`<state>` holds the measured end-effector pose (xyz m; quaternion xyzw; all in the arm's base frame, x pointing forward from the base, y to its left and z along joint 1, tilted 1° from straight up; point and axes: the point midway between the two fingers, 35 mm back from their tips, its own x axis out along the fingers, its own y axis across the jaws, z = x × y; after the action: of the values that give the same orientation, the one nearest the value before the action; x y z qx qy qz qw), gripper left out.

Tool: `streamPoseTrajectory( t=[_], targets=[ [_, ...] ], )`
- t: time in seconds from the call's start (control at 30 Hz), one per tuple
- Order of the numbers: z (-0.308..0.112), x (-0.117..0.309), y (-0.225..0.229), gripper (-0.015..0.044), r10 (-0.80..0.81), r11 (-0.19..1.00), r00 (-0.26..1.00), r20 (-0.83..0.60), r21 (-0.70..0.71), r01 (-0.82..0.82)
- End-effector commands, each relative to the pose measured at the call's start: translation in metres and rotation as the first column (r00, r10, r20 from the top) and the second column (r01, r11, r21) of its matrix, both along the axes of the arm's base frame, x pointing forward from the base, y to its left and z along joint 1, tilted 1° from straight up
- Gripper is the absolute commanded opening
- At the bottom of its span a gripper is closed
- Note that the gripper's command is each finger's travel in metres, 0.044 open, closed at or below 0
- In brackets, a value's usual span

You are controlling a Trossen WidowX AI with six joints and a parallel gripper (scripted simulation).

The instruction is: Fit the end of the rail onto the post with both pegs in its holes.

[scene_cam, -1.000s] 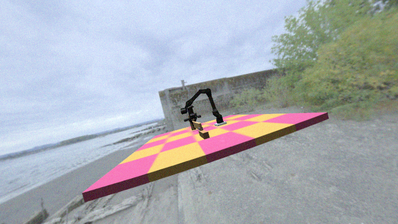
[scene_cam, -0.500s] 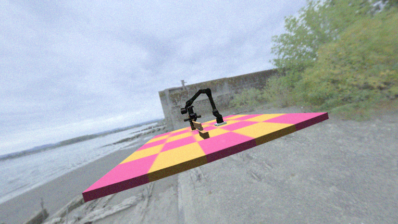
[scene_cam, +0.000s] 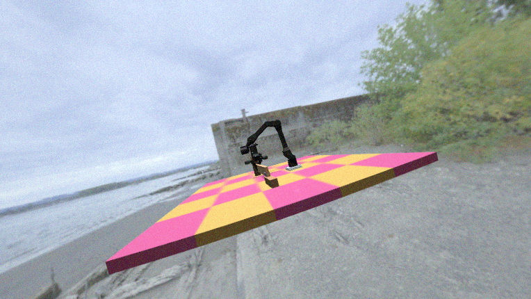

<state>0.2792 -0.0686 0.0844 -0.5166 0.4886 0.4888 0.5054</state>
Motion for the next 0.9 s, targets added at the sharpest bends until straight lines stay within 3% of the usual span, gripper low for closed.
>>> streamPoseTrajectory(
  t=[0.0, 0.87],
  targets=[
    [0.0005, -0.0003, 0.0006, 0.0000, -0.002, 1.000, 1.000, 0.001, 0.001, 0.002],
    [0.0005, -0.0009, -0.0032, 0.0000, -0.002, 1.000, 1.000, 0.001, 0.000, 0.002]
  ],
)
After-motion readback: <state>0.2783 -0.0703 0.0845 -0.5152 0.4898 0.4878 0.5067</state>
